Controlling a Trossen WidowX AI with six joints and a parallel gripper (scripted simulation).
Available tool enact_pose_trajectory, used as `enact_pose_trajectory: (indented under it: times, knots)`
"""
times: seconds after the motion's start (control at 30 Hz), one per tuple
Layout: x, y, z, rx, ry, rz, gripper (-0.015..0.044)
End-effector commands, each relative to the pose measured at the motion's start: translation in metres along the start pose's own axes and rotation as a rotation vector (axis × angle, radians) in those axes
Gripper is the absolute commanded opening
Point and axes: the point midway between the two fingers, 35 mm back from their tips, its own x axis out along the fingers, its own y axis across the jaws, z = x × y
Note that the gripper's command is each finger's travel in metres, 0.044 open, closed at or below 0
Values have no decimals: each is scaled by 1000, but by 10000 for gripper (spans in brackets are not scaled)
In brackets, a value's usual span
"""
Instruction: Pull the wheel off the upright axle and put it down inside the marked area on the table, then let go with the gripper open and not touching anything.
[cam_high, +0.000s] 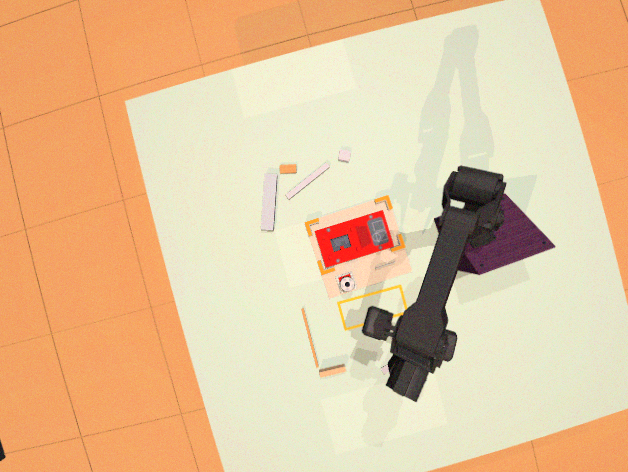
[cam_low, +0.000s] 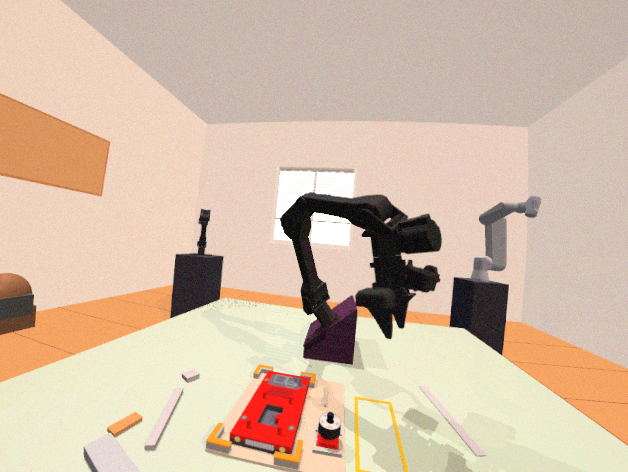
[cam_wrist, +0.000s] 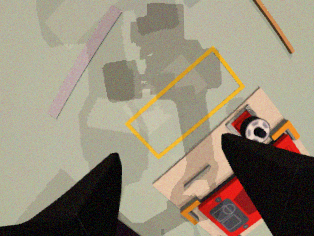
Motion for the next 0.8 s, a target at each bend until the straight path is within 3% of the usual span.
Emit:
enact_pose_trajectory:
  times: [0.0,0.3,0.77]
  knots:
    - [16,-42,-10,296,34,-39,300]
    - [59,-131,-59,983,124,-162,300]
    - [78,-138,-59,996,125,-165,300]
